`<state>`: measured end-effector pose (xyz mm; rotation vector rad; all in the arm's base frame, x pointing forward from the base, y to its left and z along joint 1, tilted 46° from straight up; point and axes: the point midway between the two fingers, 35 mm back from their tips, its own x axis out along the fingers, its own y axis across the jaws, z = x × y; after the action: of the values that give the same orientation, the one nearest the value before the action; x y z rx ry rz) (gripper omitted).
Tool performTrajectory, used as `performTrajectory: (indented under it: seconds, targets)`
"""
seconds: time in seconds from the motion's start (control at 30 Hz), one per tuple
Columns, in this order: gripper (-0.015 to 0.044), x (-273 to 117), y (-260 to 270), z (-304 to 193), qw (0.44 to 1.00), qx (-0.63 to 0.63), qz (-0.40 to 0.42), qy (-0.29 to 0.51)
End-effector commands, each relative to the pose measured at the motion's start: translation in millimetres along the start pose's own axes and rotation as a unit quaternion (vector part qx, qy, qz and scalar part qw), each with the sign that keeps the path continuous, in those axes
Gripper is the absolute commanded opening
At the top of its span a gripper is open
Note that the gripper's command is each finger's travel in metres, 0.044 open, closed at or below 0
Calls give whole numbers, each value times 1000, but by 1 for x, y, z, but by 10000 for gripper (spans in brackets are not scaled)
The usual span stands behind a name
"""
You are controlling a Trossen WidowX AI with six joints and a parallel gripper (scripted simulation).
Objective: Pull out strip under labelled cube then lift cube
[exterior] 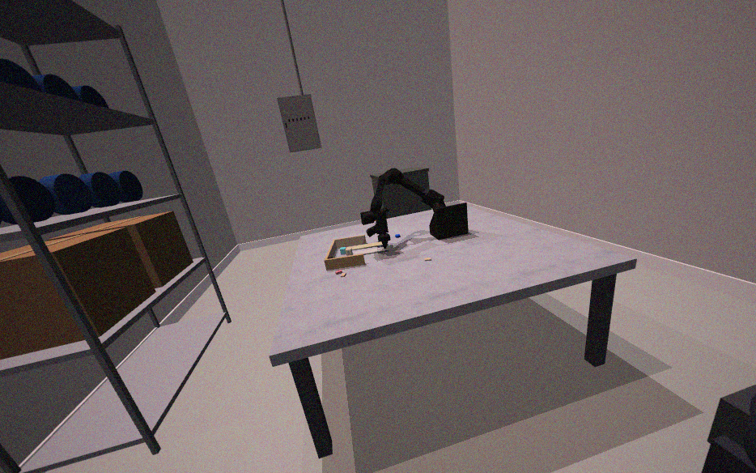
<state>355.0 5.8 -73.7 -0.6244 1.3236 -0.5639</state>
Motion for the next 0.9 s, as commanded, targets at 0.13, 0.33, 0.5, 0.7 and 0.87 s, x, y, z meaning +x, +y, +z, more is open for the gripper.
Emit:
performTrajectory:
  seconds: [0.13, 0.33, 0.5, 0.7, 0.87]
  targets:
    - [0, 4, 0, -19, 1000, -2, -1, 8]
    - [0, 4, 0, -28, 1000, -2, -1, 8]
    - [0, 4, 1, -35, 1000, -3, -1, 8]
    - [0, 4, 1, -45, 1000, -3, -1, 8]
    - [0, 4, 1, -52, 1000, -3, -1, 9]
